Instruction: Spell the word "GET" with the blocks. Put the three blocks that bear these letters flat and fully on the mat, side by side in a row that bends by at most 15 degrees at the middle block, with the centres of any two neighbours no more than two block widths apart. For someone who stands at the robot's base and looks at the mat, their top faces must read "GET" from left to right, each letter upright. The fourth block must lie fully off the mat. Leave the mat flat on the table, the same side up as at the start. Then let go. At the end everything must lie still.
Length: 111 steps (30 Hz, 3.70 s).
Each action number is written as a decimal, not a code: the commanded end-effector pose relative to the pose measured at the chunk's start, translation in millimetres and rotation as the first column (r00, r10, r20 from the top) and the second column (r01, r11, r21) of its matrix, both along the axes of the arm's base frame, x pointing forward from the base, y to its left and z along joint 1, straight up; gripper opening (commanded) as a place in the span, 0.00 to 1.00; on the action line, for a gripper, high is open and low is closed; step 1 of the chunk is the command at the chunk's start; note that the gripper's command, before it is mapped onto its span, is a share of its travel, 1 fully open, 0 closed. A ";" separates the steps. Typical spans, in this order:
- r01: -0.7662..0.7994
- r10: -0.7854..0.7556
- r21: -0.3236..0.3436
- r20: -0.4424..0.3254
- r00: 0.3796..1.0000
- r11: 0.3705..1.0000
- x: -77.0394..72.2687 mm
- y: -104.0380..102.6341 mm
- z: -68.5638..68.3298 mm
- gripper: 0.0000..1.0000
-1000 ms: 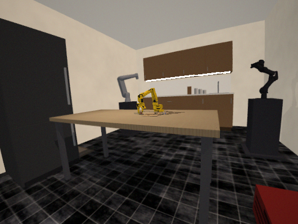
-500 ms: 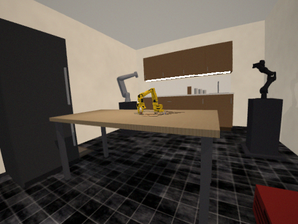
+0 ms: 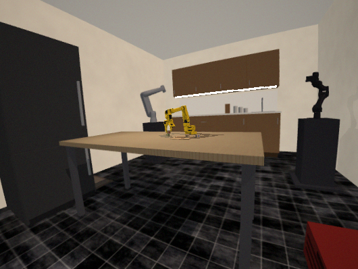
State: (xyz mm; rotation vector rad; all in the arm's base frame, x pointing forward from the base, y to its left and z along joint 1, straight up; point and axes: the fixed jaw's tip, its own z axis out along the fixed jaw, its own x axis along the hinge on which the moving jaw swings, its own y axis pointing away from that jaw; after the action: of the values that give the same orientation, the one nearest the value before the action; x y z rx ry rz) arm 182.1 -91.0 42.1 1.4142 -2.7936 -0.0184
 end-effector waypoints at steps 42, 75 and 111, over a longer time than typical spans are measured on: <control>-0.692 0.693 -0.040 0.061 0.718 0.720 16.8 117.1 24.9 0.00; -0.699 0.700 -0.045 0.068 0.711 0.714 16.8 118.8 26.4 0.00; -0.699 0.700 -0.045 0.068 0.711 0.714 17.1 118.6 14.4 0.00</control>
State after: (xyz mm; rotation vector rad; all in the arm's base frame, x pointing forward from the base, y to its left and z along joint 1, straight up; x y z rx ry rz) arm 193.0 26.1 48.6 2.3692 -2.0653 0.0050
